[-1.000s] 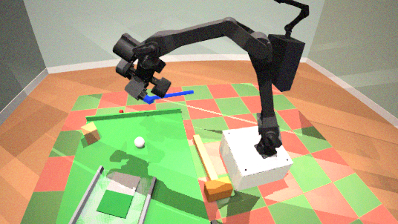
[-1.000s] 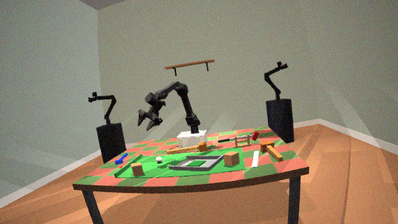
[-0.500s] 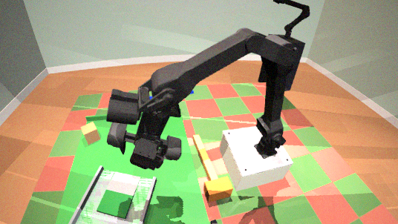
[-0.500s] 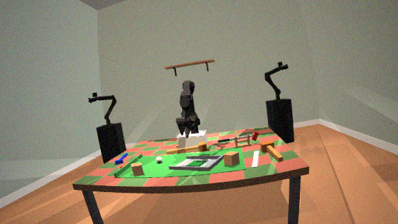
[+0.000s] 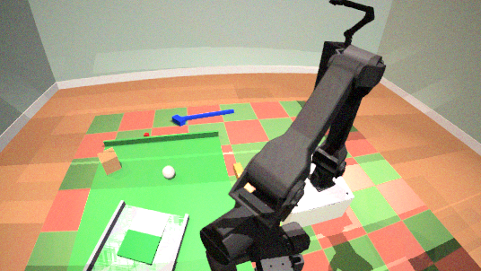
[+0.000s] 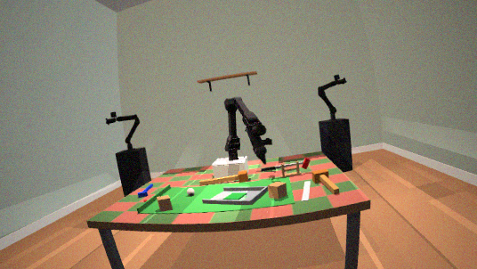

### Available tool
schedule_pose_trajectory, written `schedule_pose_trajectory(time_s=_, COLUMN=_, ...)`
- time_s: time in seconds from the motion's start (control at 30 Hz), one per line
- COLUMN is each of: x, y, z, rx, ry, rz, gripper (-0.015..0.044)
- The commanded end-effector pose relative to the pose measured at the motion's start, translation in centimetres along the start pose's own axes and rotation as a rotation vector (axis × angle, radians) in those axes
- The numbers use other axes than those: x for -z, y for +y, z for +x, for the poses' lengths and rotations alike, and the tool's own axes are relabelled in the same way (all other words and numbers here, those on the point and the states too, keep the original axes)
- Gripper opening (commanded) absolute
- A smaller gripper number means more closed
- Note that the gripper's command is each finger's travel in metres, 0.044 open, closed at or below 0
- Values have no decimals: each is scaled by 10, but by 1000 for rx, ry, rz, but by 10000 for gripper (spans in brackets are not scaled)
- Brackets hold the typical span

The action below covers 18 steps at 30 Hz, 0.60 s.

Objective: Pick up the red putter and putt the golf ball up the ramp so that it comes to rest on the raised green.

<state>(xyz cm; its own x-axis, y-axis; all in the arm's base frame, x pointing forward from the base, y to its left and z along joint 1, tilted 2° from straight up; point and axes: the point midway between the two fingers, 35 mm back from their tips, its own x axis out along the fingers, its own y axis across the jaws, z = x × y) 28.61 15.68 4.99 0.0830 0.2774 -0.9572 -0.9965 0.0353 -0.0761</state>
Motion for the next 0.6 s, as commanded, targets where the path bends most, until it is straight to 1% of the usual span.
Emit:
schedule_pose_trajectory(time_s=0.0, x=-12, y=16, z=4, rx=-40, ry=-26, rz=-1, gripper=440)
schedule_pose_trajectory(time_s=0.1, x=-11, y=16, z=8, rx=-40, ry=-26, rz=-1, gripper=440)
schedule_pose_trajectory(time_s=0.23, x=-8, y=16, z=26, rx=-40, ry=-26, rz=-1, gripper=440)
schedule_pose_trajectory(time_s=0.37, x=-8, y=16, z=29, rx=-40, ry=-26, rz=-1, gripper=440)
schedule_pose_trajectory(time_s=0.57, x=-3, y=17, z=50, rx=-40, ry=-26, rz=-1, gripper=440)
